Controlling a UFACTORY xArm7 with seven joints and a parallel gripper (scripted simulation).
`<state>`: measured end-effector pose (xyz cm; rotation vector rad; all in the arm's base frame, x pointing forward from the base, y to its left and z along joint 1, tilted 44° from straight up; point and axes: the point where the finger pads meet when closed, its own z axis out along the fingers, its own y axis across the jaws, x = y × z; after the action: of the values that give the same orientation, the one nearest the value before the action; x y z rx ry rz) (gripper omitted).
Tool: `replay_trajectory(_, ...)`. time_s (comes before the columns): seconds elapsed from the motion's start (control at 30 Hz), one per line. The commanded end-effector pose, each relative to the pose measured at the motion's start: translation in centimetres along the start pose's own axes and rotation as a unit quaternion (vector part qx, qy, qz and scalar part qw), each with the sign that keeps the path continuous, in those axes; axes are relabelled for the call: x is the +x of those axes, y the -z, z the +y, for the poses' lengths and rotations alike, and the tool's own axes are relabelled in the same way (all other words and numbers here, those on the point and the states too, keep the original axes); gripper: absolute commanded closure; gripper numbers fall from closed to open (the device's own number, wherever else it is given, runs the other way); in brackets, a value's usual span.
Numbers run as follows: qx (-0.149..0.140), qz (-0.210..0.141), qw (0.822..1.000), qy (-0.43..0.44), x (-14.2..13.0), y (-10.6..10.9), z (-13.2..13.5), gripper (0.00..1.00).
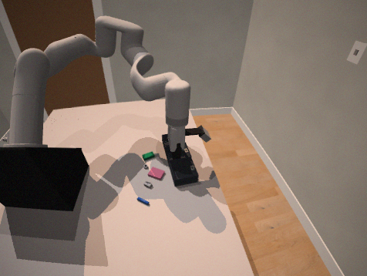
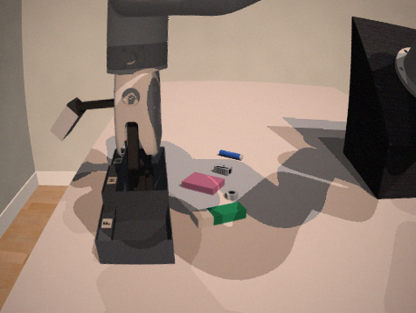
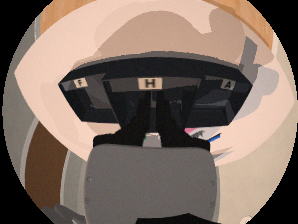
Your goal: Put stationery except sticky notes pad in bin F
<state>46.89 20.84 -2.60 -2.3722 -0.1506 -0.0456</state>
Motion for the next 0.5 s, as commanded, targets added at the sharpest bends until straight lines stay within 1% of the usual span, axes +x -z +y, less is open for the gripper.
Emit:
replay_trajectory(0.0,-0.001,0.002,1.0,0.0,0.15,0.22,0.07,0.93)
replay_trajectory(0.47,-0.001,0.002,1.0,0.0,0.15,0.47,0.07,0.93)
